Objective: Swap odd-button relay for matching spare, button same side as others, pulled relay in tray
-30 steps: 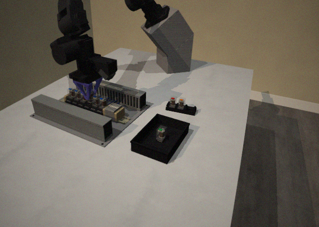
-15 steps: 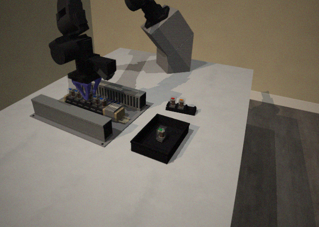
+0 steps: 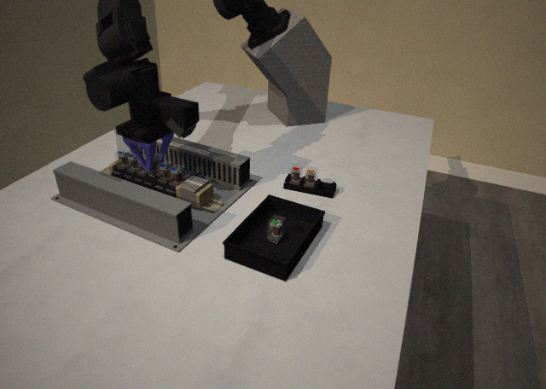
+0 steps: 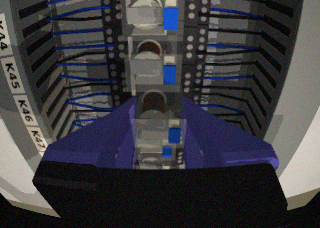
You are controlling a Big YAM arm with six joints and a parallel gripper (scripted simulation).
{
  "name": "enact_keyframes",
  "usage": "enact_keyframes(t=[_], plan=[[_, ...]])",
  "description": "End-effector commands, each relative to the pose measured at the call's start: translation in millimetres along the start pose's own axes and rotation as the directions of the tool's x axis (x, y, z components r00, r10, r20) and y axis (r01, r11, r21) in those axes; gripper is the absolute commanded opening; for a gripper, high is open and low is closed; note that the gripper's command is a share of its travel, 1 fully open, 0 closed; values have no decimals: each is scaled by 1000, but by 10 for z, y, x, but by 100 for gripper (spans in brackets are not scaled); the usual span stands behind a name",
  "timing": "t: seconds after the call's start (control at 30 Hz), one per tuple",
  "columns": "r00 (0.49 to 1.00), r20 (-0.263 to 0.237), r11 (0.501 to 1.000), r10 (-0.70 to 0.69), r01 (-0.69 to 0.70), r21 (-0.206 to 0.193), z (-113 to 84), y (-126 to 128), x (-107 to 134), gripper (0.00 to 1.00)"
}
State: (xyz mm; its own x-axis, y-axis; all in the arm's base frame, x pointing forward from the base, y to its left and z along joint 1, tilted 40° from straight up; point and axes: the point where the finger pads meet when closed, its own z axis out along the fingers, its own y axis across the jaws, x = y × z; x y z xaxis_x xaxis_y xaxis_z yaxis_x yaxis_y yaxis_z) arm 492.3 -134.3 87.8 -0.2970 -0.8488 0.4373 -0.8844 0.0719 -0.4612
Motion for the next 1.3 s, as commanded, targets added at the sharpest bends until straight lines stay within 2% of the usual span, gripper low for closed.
enact_keyframes(t=[0.0, 1.27], plan=[[1000, 10, 1000, -3, 3, 21, -79, -180, -47, 0], [1000, 10, 1000, 1, -1, 29, -94, -126, -47, 0]])
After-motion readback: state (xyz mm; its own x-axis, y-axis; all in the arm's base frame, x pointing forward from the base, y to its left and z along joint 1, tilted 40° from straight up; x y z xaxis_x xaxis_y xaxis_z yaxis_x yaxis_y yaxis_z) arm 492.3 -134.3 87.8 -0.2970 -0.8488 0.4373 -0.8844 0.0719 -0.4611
